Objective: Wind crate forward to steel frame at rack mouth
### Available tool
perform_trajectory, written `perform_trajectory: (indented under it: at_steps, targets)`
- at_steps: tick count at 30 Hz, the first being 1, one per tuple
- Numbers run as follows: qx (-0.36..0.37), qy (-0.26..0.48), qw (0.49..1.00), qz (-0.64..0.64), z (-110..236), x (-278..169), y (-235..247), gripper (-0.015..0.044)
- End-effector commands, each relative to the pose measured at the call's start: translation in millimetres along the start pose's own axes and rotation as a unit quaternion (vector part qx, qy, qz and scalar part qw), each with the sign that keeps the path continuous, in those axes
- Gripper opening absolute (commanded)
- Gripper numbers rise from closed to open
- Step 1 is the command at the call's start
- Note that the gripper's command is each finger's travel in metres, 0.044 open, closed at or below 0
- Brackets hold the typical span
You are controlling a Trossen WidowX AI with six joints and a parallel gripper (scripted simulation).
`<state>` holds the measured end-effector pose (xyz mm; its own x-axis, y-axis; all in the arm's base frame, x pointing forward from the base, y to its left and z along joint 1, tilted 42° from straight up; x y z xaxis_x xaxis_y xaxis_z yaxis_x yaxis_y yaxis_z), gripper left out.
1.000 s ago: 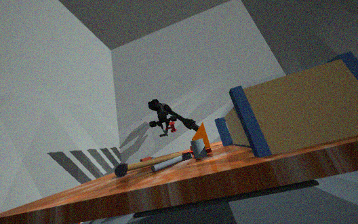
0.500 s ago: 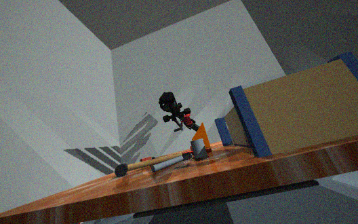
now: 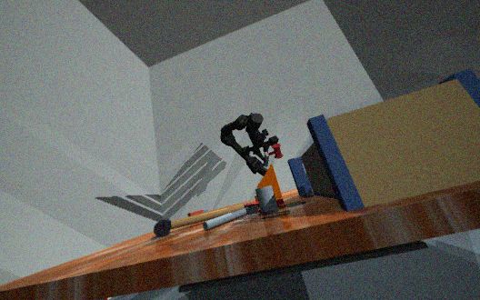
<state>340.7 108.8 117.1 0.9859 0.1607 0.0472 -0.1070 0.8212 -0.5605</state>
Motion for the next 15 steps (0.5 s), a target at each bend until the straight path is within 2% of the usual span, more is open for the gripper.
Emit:
perform_trajectory:
  at_steps: [1, 15]
  targets:
    - [0.003, 0.005, 1.000, 0.004, -1.8, -7.3, 29.6, 0.0000]
    - [-0.008, 0.013, 1.000, -0.012, -11.4, -44.3, 123.4, 0.0000]
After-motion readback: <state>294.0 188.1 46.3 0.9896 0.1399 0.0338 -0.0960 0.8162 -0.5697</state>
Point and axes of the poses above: the point midway between the two fingers, 35 mm back from their tips, its own z axis back along the fingers, its own y axis across the jaws, x = y × z, the point moved 8 cm from there along z, back along the fingers, and after that the axes turned 4 degrees about -z, right-handed, at the moved point
